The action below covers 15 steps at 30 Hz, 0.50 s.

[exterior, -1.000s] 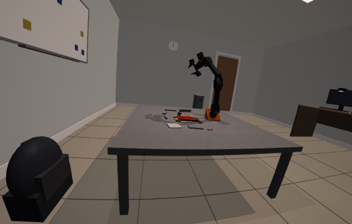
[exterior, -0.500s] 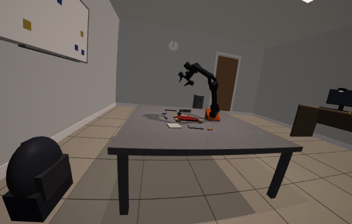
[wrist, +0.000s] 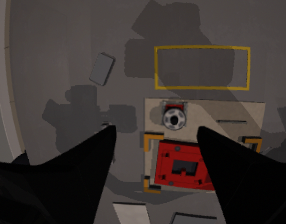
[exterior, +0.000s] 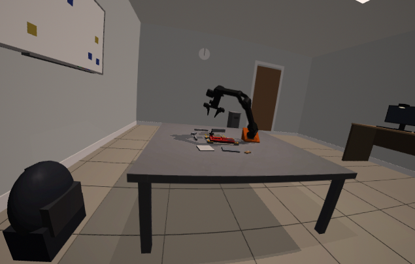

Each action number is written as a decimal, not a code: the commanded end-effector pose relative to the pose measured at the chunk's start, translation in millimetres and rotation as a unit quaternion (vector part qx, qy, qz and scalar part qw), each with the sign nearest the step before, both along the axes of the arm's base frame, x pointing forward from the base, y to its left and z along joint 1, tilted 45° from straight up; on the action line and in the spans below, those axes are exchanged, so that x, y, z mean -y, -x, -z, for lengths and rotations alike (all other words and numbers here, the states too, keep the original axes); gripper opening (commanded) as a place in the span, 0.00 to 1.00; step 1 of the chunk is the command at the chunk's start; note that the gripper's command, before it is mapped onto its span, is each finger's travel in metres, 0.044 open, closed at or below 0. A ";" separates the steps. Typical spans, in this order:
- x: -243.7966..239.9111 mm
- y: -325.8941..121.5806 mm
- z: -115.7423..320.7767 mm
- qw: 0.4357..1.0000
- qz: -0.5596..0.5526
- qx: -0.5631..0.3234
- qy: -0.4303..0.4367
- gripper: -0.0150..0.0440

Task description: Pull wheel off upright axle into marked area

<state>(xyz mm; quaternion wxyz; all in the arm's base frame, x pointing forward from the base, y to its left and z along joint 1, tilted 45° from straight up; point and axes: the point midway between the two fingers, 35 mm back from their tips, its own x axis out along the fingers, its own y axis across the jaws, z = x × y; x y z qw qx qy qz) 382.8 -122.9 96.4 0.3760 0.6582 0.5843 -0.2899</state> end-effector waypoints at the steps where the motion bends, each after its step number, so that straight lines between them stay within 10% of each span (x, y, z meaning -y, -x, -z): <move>1: -48.8 6.6 23.5 0.996 -0.059 -0.036 -0.059 0.76; 15: -66.1 14.7 38.3 0.991 -0.086 -0.053 -0.086 0.76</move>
